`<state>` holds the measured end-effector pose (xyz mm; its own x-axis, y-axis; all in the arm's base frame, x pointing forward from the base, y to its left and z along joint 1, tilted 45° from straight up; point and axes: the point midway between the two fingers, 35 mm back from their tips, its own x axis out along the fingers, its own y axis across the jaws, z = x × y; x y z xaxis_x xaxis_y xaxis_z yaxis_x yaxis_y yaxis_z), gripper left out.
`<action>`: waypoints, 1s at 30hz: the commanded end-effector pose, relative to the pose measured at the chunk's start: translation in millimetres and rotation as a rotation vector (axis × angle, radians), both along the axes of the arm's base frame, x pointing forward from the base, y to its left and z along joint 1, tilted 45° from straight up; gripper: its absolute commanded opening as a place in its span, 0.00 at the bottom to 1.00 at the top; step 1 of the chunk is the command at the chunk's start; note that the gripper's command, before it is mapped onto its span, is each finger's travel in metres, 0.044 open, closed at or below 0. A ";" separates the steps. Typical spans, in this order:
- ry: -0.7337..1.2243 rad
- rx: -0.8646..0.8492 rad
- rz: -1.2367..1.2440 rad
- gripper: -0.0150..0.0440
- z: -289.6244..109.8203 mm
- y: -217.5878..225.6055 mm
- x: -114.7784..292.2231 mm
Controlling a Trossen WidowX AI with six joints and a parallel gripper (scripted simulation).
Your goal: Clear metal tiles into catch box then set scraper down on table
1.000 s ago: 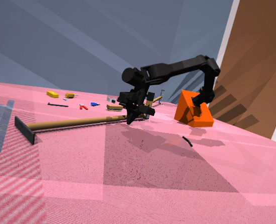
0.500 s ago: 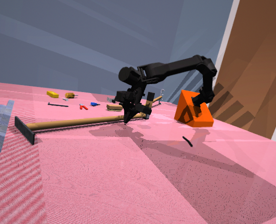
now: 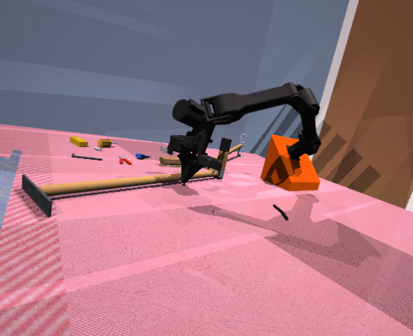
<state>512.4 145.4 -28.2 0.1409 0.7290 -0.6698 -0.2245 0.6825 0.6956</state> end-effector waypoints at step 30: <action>-0.005 0.002 0.003 0.25 -21.5 -21.5 14.0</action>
